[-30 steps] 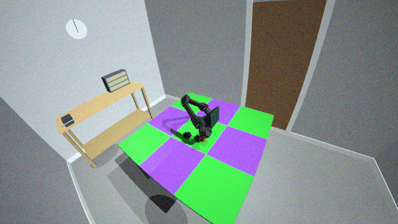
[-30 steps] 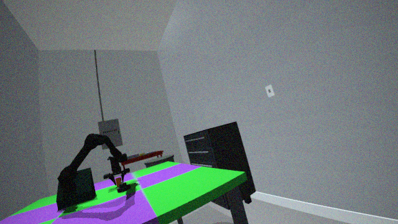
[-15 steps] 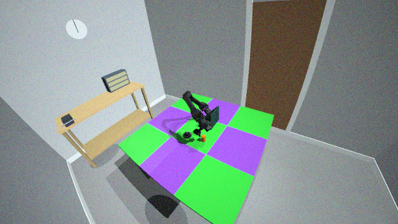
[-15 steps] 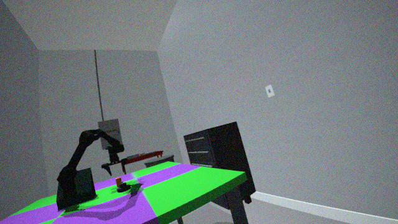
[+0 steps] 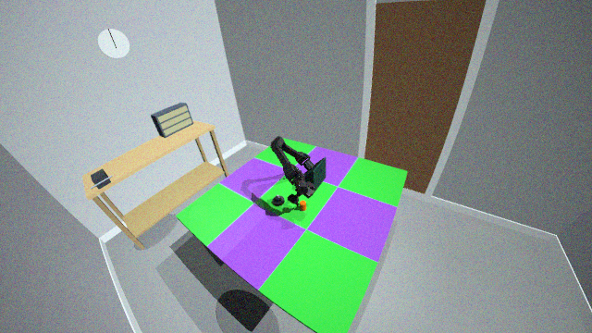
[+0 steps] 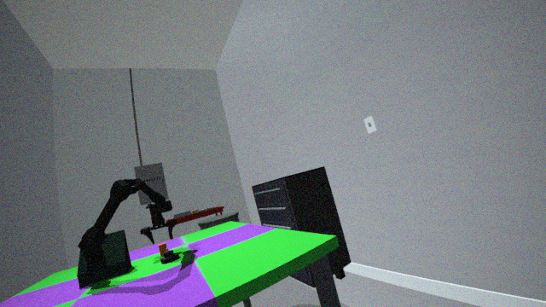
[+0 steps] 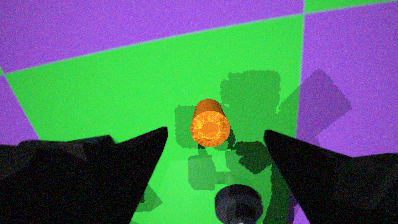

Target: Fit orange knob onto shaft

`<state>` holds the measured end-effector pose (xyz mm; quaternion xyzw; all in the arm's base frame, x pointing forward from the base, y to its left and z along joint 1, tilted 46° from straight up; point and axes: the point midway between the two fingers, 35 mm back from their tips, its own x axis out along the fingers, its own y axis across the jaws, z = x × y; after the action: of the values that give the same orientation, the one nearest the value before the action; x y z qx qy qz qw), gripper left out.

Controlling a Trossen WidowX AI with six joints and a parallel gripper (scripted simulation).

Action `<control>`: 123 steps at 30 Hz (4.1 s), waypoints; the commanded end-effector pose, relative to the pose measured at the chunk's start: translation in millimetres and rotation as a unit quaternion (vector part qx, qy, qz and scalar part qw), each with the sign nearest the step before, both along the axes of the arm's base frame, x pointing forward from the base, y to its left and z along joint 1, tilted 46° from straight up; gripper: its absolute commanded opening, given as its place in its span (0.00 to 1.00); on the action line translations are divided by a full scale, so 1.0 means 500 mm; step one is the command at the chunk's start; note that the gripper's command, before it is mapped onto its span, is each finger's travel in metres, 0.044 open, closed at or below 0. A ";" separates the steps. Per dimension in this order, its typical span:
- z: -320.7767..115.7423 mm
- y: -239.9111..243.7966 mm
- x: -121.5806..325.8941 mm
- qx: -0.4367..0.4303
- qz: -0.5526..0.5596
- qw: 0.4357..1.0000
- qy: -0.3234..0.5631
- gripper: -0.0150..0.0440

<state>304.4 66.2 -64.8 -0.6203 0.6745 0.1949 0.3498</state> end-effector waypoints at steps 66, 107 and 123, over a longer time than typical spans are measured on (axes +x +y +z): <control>-0.049 -0.044 0.003 -0.004 0.000 1.000 0.007 0.25; 0.107 0.111 0.006 -0.003 -0.001 1.000 0.008 0.25; 0.156 0.028 0.034 0.003 -0.012 1.000 -0.008 0.25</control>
<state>319.9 87.0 7.6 -0.6125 0.6802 0.1918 0.3541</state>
